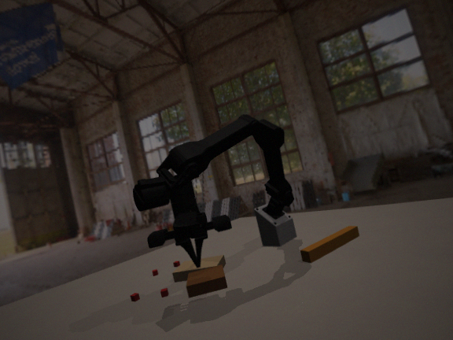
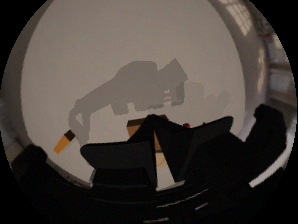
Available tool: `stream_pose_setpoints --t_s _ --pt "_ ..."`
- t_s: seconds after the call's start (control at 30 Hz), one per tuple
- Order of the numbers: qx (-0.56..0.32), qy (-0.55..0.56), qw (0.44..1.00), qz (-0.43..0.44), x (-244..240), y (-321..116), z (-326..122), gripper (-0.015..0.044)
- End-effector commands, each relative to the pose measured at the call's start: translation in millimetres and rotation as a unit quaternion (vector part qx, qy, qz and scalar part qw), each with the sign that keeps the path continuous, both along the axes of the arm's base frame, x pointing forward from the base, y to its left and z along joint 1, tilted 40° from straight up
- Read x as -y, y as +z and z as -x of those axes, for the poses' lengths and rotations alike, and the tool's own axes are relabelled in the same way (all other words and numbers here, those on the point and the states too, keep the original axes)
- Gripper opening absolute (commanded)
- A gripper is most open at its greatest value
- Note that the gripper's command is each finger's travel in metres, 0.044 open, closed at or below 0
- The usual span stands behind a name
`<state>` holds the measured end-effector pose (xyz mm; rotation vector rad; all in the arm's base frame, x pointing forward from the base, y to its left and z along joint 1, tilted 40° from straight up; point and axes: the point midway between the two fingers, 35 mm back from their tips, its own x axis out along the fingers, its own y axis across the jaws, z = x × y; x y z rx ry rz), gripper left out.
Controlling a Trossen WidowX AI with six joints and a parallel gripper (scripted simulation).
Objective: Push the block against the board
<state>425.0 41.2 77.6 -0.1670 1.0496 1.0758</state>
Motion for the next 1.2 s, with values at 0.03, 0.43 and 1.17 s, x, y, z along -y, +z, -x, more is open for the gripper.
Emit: stream_pose_setpoints --t_s 0.03,0.43,1.17 --pt "-0.003 0.001 1.0 -0.001 -6.7 3.2 -4.3 0.0" --pt "-0.003 0.001 1.0 0.0 26.0 40.5 -1.7 0.0" --pt "-0.003 0.001 1.0 0.0 26.0 40.5 -1.7 0.0"
